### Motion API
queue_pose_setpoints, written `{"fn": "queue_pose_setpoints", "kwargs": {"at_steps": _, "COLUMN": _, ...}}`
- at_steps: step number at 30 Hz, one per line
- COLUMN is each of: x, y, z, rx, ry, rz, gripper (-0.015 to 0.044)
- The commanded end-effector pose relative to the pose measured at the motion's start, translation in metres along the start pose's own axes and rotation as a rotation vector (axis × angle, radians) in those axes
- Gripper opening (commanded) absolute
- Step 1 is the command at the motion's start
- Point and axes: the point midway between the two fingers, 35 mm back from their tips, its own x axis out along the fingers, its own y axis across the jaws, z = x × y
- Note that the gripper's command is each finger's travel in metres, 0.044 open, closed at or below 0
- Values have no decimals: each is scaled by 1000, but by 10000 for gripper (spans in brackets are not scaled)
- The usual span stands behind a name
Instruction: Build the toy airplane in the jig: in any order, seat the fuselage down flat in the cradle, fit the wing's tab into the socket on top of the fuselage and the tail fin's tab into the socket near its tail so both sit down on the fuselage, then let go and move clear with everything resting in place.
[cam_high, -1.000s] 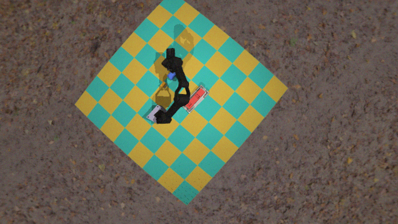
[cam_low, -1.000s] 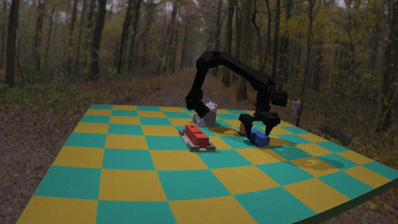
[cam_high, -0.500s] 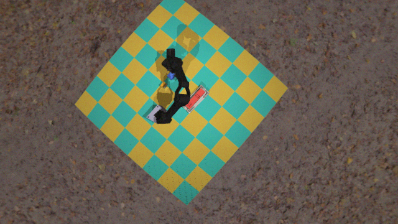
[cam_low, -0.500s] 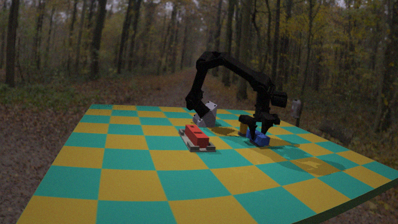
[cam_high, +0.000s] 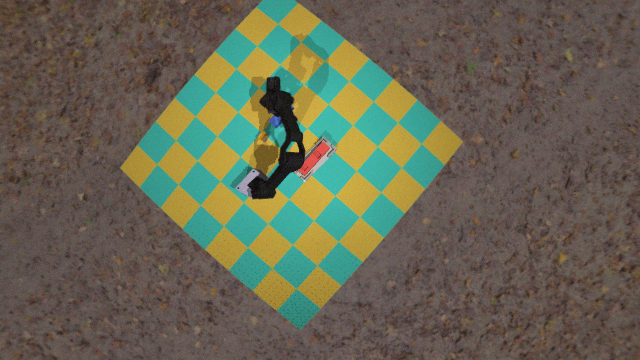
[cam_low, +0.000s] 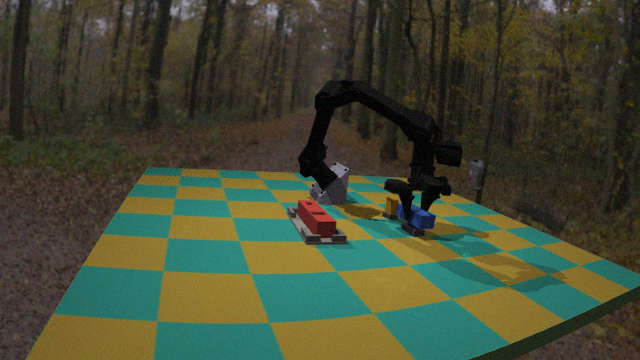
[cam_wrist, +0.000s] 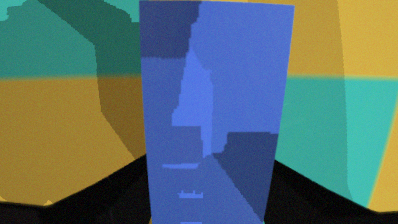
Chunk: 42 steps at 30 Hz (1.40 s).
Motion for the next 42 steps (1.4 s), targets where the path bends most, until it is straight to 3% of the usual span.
{"fn": "queue_pose_setpoints", "kwargs": {"at_steps": 1, "x": -15, "y": 1, "z": 6, "rx": 10, "ry": -21, "rz": 7, "gripper": 0}}
{"fn": "queue_pose_setpoints", "kwargs": {"at_steps": 32, "x": -111, "y": 2, "z": 1, "rx": -2, "ry": 27, "rz": 10, "gripper": 0}}
{"fn": "queue_pose_setpoints", "kwargs": {"at_steps": 42, "x": -112, "y": -16, "z": 5, "rx": -105, "ry": 27, "rz": 17, "gripper": 0}}
